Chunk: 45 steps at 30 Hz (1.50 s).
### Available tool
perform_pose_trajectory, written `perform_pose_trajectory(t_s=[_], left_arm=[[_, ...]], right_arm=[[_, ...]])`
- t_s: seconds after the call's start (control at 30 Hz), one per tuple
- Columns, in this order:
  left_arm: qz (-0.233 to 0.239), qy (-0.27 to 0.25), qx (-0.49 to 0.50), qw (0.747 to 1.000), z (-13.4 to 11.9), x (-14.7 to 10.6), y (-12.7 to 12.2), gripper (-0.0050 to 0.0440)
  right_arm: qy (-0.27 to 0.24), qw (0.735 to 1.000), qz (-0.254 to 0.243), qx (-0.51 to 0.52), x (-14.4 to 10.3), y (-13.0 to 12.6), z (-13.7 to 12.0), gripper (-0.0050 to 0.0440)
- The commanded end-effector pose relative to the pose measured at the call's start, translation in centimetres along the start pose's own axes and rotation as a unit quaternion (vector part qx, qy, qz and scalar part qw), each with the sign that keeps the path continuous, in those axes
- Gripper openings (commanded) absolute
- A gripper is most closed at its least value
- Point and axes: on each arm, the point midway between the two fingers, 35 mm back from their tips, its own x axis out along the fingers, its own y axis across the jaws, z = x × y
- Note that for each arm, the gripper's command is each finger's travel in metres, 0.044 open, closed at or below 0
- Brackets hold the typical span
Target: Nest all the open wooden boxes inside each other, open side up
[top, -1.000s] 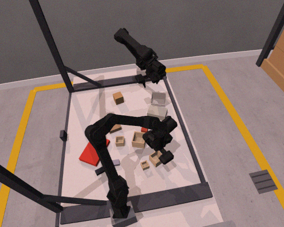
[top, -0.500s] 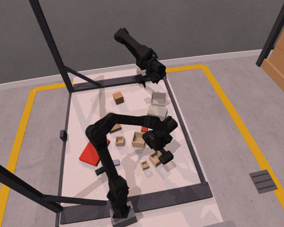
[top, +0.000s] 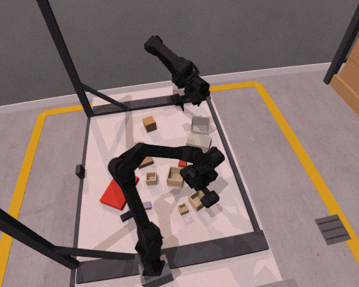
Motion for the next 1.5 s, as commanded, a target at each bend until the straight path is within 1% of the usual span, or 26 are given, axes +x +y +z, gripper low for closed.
perform_pose_trajectory(t_s=[0.0, 0.43, 0.47, 0.93, 1.0, 1.07, 1.33, 1.47], left_arm=[[0.001, -0.006, 0.003, 1.0, 0.2, -0.3, -0.1, 0.04], [0.001, -0.006, 0.003, 1.0, 0.2, -0.3, -0.1, 0.04], [0.001, -0.006, 0.003, 1.0, 0.2, -0.3, -0.1, 0.04], [0.001, -0.006, 0.003, 1.0, 0.2, -0.3, -0.1, 0.04], [0.001, -0.006, 0.003, 1.0, 0.2, -0.3, -0.1, 0.04], [0.001, -0.006, 0.003, 1.0, 0.2, -0.3, -0.1, 0.04], [0.001, -0.006, 0.003, 1.0, 0.2, -0.3, -0.1, 0.04], [0.001, -0.006, 0.003, 1.0, 0.2, -0.3, -0.1, 0.04]], right_arm=[[-0.008, 1.0, 0.001, -0.005, -0.4, 0.3, 0.2, 0.04], [-0.008, 1.0, 0.001, -0.005, -0.4, 0.3, 0.2, 0.04], [-0.01, 1.0, 0.003, -0.028, -0.6, 0.4, 0.7, 0.0376], [-0.01, 1.0, 0.002, -0.028, -0.6, 0.4, 0.5, 0.004], [-0.01, 1.0, 0.002, -0.028, -0.6, 0.4, 0.5, 0.004], [-0.01, 1.0, 0.002, -0.028, -0.6, 0.4, 0.5, 0.0], [-0.01, 1.0, 0.002, -0.028, -0.6, 0.4, 0.5, 0.0], [-0.003, 1.0, -0.001, -0.022, 1.3, 0.1, 0.2, 0.0]])
